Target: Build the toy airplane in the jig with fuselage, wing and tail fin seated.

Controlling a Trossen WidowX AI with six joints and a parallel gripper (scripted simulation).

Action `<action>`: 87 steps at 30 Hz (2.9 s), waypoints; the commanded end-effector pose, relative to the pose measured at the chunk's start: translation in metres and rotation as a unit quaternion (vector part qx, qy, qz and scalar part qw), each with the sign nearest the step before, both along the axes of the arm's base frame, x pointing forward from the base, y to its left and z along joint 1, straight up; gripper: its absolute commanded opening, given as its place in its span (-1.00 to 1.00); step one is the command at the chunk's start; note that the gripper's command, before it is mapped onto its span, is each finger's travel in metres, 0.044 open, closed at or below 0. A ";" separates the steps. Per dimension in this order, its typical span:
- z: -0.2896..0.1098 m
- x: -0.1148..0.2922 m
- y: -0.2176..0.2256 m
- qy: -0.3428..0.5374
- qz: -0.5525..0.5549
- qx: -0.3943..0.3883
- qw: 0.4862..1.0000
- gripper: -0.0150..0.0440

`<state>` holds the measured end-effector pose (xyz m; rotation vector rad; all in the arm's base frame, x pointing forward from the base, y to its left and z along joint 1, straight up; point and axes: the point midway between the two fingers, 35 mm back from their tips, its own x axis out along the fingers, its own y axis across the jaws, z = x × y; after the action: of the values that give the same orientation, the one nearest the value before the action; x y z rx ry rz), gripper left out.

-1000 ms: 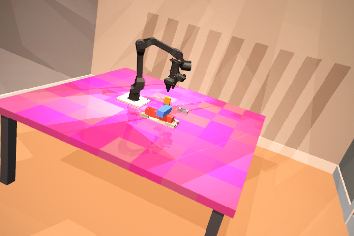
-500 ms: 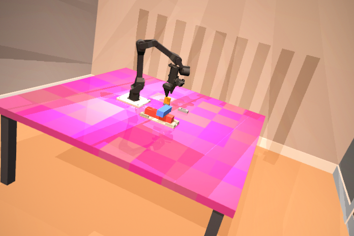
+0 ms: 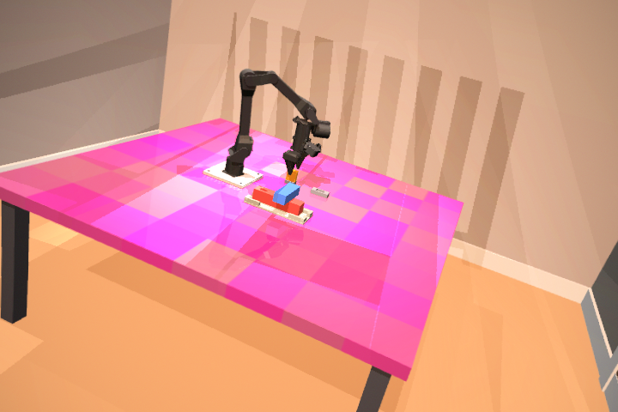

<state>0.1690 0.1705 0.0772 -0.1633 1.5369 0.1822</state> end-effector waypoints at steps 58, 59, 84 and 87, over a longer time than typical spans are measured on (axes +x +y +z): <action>0.031 0.003 0.004 0.004 -0.003 -0.002 1.000 -0.49; 0.034 0.003 0.004 0.004 -0.003 -0.002 1.000 -0.49; 0.102 -0.003 -0.005 0.005 -0.003 -0.002 1.000 -0.49; 0.101 0.003 -0.011 0.004 -0.003 -0.002 1.000 -0.49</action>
<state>0.1685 0.1650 0.1770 -0.1618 1.5424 0.1736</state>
